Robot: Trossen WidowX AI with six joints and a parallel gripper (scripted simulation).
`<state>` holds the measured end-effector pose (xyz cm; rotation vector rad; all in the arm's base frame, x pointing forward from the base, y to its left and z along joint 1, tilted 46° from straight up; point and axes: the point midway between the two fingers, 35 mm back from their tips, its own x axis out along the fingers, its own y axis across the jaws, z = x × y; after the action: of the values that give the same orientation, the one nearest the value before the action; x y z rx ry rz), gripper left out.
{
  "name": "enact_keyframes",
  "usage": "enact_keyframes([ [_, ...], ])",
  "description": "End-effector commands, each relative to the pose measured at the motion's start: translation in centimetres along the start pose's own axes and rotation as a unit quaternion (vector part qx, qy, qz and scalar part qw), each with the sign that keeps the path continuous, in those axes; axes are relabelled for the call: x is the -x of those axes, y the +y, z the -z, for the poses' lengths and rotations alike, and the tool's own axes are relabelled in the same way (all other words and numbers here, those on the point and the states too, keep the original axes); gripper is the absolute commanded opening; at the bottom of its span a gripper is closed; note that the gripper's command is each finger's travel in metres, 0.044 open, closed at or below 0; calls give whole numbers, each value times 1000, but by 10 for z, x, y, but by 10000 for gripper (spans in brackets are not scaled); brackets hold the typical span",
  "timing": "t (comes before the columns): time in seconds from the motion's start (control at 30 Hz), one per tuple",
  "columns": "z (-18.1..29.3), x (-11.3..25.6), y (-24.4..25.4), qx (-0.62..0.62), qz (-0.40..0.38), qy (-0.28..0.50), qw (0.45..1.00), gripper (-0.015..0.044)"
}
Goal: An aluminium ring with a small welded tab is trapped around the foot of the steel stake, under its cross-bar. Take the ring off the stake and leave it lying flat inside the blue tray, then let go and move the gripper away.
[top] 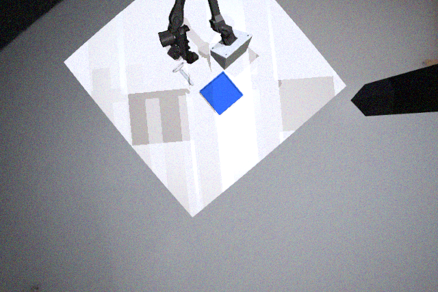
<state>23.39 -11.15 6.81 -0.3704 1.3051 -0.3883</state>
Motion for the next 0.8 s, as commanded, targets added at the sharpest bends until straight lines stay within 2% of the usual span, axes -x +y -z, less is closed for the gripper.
enact_keyframes([
  [0.0, -2, 2, -3, 2, -2, -4, 1000, 0],
  [0.77, -13, 32, 8, 1, -5, -3, 1000, 0],
])
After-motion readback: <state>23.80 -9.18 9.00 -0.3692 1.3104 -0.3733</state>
